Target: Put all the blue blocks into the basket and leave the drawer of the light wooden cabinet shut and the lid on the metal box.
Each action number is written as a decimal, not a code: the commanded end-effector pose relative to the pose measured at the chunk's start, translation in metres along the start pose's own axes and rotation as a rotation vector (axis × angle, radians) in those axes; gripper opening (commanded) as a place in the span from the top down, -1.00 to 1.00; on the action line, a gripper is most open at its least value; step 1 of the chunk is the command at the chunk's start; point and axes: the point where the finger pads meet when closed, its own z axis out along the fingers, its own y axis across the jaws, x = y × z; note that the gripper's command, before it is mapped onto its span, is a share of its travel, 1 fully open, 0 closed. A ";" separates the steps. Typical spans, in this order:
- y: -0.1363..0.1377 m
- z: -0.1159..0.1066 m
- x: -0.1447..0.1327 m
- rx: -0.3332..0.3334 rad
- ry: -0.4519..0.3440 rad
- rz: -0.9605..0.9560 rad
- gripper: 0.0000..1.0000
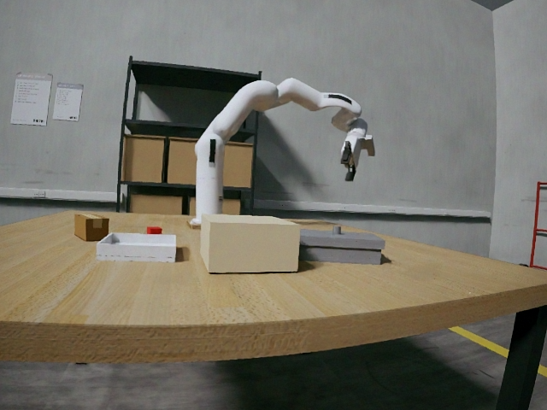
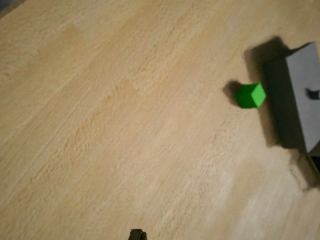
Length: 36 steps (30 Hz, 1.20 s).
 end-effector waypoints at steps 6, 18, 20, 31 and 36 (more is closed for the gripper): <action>0.001 -0.002 0.001 0.004 0.003 0.002 -1.00; 0.001 -0.002 0.001 0.004 0.002 0.002 1.00; 0.003 0.002 0.004 0.012 -0.005 0.006 1.00; 0.076 0.092 0.075 0.245 -0.188 0.158 1.00; 0.112 0.132 0.097 0.344 -0.238 0.249 1.00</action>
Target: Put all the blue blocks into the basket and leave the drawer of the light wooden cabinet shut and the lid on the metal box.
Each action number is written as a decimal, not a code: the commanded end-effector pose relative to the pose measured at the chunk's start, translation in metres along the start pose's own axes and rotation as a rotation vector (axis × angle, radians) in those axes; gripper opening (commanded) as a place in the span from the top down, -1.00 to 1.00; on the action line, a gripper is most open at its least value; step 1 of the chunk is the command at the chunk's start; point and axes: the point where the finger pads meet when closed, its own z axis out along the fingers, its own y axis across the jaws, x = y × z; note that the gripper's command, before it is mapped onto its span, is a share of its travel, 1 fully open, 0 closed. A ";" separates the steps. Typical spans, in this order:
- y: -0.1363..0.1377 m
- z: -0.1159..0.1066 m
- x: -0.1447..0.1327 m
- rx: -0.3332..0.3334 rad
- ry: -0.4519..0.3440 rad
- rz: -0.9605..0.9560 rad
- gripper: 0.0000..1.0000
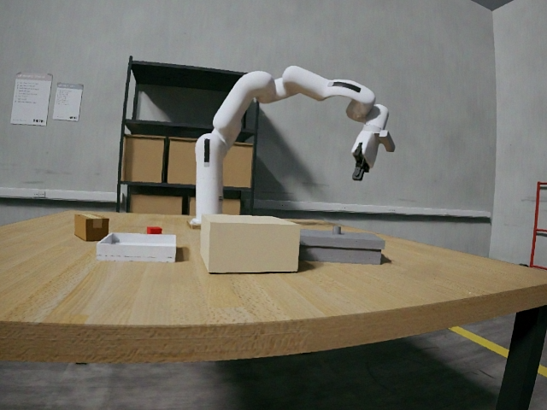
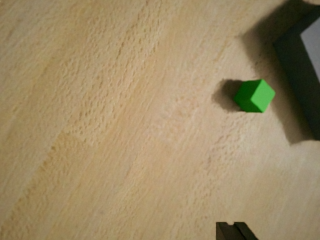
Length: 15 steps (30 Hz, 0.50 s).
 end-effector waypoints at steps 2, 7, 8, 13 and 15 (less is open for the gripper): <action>0.048 0.032 0.048 0.134 -0.052 0.084 1.00; 0.095 0.060 0.076 0.236 -0.084 0.186 1.00; 0.104 0.066 0.083 0.236 -0.084 0.186 1.00; 0.155 0.095 0.104 0.326 -0.097 0.292 1.00; 0.155 0.095 0.104 0.326 -0.097 0.292 1.00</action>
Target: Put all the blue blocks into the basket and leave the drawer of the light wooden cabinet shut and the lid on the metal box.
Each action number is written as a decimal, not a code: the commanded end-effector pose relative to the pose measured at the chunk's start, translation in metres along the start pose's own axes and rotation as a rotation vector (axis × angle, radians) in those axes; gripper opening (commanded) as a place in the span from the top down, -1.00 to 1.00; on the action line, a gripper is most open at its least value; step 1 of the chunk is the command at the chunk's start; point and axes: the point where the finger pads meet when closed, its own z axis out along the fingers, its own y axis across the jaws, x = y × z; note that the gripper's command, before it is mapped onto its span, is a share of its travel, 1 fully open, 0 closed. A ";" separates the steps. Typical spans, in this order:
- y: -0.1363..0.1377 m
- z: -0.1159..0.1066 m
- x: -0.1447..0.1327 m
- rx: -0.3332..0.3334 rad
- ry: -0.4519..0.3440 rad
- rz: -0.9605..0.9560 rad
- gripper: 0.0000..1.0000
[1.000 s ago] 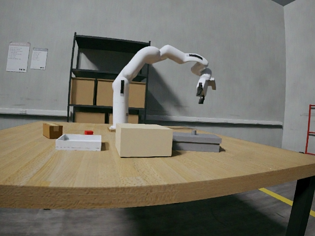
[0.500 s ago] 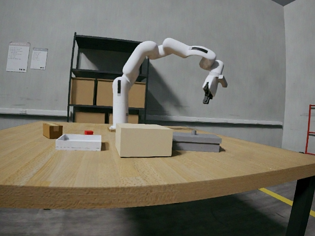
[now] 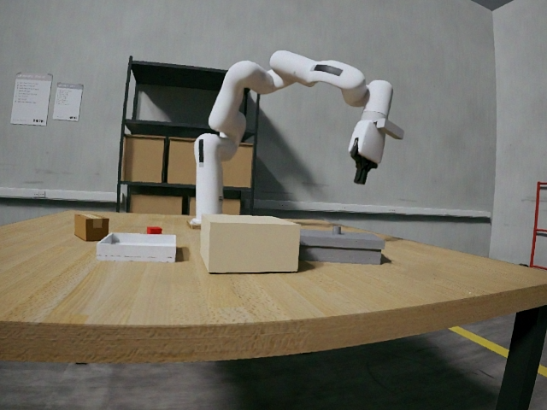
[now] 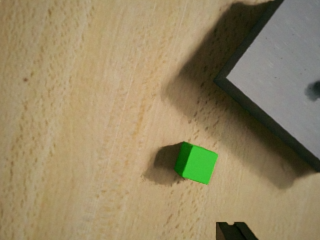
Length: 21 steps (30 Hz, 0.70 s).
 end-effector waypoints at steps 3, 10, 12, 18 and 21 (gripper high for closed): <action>0.069 0.015 0.051 0.125 0.005 0.126 1.00; 0.147 0.032 0.084 0.213 0.029 0.262 1.00; 0.165 0.036 0.091 0.219 0.031 0.273 1.00; 0.166 0.036 0.091 0.219 0.032 0.273 1.00; 0.166 0.036 0.091 0.219 0.032 0.273 1.00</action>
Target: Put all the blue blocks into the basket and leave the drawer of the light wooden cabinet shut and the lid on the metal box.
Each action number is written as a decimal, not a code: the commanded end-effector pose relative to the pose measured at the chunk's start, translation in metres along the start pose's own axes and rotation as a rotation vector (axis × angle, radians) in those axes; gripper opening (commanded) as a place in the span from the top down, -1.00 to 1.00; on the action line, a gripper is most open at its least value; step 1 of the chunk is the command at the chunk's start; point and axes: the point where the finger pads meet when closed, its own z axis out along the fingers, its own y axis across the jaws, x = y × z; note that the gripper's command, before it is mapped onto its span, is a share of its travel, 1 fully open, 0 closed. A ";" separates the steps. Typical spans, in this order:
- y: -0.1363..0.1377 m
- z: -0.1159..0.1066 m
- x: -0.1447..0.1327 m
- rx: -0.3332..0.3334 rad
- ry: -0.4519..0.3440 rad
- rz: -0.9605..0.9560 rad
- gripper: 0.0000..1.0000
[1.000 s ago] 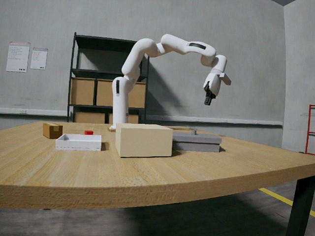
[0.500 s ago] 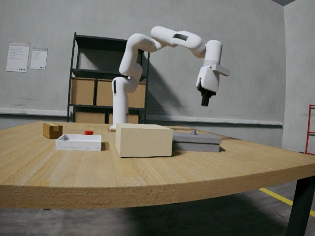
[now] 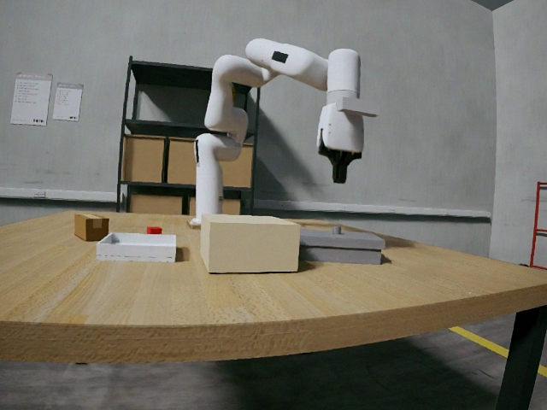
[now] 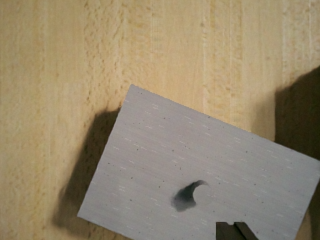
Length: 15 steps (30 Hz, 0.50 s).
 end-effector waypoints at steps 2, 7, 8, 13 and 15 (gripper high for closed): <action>0.000 -0.003 0.003 0.004 0.005 0.002 1.00; 0.000 -0.003 0.003 0.004 0.005 -0.029 1.00; 0.000 -0.003 0.003 0.004 0.005 -0.054 1.00; 0.000 -0.003 0.003 0.004 0.005 -0.185 1.00; 0.000 -0.003 0.003 0.003 0.005 -0.314 1.00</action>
